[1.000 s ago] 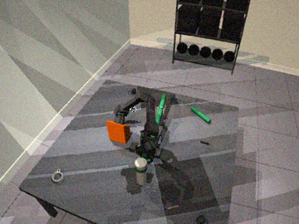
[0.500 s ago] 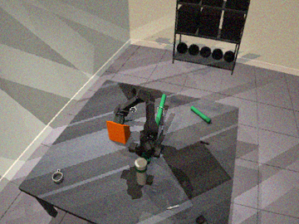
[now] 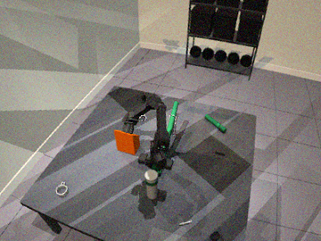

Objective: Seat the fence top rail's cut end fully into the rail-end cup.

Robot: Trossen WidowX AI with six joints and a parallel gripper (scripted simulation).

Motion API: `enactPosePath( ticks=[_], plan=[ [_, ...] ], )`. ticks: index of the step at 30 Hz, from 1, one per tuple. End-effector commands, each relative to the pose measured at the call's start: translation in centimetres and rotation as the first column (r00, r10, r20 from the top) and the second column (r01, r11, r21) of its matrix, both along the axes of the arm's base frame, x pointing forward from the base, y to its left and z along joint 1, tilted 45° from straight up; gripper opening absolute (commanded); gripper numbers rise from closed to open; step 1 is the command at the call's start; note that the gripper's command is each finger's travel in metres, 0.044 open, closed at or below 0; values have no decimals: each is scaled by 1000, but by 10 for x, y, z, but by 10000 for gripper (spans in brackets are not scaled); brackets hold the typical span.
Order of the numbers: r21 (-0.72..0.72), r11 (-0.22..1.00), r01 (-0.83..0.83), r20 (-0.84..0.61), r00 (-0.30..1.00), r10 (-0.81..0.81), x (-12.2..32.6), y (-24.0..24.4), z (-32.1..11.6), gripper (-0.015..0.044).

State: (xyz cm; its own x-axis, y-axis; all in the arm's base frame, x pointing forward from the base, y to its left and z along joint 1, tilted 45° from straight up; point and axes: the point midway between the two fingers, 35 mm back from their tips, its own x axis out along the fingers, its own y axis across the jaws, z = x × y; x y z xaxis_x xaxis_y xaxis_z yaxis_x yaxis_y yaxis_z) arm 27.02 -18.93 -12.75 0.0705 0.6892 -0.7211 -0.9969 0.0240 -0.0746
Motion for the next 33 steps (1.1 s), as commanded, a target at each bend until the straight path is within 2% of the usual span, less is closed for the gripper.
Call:
enactPosePath(
  ticks=[1,9,15,21,24,27,33],
  plan=[
    [0,1000,1,-1,1000,-1,0,0,0,236],
    [0,1000,0,2,1000,0,-1,0,24,440],
    [1,1000,-1,4,1000,1,-4,1,53,440],
    [-7,1000,17,2,1000,-17,-2,-1,55,440],
    [-11,979,205,-98,974,-205,-2,-2,74,440],
    [-25,898,439,-225,873,-433,-4,-1,99,440],
    [-84,592,802,-457,496,-738,-12,5,144,440]
  ],
)
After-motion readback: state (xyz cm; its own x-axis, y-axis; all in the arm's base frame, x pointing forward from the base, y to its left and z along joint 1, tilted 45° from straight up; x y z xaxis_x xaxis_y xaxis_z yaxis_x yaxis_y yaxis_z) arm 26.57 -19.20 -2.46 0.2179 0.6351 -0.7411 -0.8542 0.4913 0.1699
